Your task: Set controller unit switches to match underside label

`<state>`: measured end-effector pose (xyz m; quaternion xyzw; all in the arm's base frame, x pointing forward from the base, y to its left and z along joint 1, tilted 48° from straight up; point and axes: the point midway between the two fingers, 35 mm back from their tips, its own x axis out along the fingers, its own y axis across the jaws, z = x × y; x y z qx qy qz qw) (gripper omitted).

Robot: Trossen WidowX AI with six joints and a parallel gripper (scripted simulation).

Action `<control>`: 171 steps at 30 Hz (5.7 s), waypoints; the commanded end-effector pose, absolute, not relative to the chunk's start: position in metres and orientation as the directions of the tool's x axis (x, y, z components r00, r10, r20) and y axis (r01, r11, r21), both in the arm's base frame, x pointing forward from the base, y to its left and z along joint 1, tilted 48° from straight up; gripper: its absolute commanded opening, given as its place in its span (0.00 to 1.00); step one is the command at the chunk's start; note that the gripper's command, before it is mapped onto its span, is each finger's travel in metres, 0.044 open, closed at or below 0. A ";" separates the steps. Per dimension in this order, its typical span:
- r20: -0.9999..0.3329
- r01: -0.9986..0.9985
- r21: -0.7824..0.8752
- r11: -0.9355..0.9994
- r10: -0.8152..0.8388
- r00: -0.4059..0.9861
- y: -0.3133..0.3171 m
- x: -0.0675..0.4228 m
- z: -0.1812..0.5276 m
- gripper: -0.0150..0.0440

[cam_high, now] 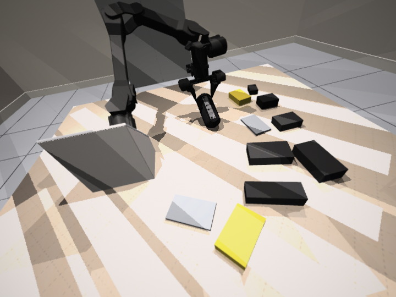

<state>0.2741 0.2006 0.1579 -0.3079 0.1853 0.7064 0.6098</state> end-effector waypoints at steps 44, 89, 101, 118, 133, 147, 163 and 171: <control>-0.667 -0.977 -0.116 -0.180 0.743 -0.058 0.160 0.285 0.150 0.82; -0.668 -0.977 -0.115 -0.180 0.742 -0.058 0.128 0.292 0.133 0.83; -0.669 -0.977 -0.115 -0.180 0.741 -0.058 0.119 0.294 0.132 0.83; -0.669 -0.977 -0.115 -0.180 0.741 -0.058 0.109 0.297 0.123 0.83; -0.670 -0.977 -0.115 -0.180 0.741 -0.058 0.102 0.299 0.117 0.83; -0.670 -0.977 -0.114 -0.180 0.740 -0.058 0.094 0.302 0.109 0.83; -0.670 -0.977 -0.114 -0.181 0.740 -0.058 0.086 0.304 0.099 0.83; -0.670 -0.977 -0.114 -0.181 0.740 -0.058 0.082 0.306 0.094 0.83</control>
